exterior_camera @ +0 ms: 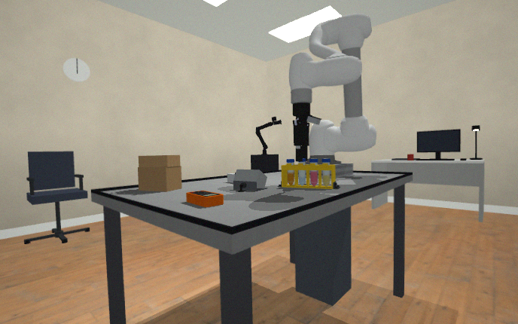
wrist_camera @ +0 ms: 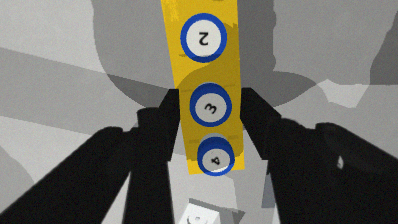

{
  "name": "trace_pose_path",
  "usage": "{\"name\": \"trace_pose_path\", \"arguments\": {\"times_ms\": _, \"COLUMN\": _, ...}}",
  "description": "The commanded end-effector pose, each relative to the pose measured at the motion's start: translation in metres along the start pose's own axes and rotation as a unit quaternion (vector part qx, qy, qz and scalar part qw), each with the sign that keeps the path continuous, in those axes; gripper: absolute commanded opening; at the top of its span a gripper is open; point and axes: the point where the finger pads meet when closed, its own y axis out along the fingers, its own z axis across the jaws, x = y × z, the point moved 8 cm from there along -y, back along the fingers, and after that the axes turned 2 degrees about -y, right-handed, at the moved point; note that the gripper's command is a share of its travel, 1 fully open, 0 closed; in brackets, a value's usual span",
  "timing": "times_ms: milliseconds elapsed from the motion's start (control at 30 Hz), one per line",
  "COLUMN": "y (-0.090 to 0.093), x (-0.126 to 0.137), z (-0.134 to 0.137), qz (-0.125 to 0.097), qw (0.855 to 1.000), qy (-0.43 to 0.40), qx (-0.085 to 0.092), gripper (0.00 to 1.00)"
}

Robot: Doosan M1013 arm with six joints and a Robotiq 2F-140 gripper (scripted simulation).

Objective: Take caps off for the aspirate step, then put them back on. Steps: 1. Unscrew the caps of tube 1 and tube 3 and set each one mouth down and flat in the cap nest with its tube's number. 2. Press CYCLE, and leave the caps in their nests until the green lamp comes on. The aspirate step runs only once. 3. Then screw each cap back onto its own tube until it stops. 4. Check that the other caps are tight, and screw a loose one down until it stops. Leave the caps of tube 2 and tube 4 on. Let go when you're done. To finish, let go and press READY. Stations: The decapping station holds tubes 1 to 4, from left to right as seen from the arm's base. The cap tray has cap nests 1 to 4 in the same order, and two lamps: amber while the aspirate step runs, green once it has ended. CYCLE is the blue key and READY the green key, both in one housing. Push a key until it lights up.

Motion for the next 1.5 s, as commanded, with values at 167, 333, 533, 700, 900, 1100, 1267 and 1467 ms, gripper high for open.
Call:
{"name": "trace_pose_path", "arguments": {"times_ms": 167, "y": -0.0006, "x": 0.0009, "z": 0.0005, "qz": 0.006, "qw": 0.988, "qy": -0.154, "qx": 0.001, "gripper": 0.41}}
{"name": "trace_pose_path", "arguments": {"times_ms": 333, "y": -0.0006, "x": 0.0010, "z": 0.0004, "qz": 0.006, "qw": 0.970, "qy": -0.244, "qx": 0.001, "gripper": 0.41}}
{"name": "trace_pose_path", "arguments": {"times_ms": 533, "y": -0.0006, "x": 0.0010, "z": 0.0004, "qz": 0.006, "qw": 0.970, "qy": -0.244, "qx": 0.001, "gripper": 0.30}}
{"name": "trace_pose_path", "arguments": {"times_ms": 700, "y": -0.0006, "x": 0.0010, "z": 0.0004, "qz": 0.006, "qw": 0.970, "qy": -0.244, "qx": 0.001, "gripper": 0.30}}
{"name": "trace_pose_path", "arguments": {"times_ms": 900, "y": -0.0006, "x": 0.0010, "z": 0.0004, "qz": 0.006, "qw": 0.970, "qy": -0.244, "qx": 0.001, "gripper": 0.30}}
{"name": "trace_pose_path", "arguments": {"times_ms": 1100, "y": -0.0006, "x": 0.0010, "z": 0.0004, "qz": 0.006, "qw": 0.981, "qy": -0.196, "qx": 0.001, "gripper": 0.30}}
{"name": "trace_pose_path", "arguments": {"times_ms": 1267, "y": -0.0005, "x": 0.0010, "z": 0.0004, "qz": 0.006, "qw": 0.989, "qy": -0.146, "qx": 0.001, "gripper": 0.30}}
{"name": "trace_pose_path", "arguments": {"times_ms": 1467, "y": -0.0005, "x": 0.0010, "z": 0.0004, "qz": 0.006, "qw": 0.999, "qy": -0.047, "qx": 0.000, "gripper": 0.30}}
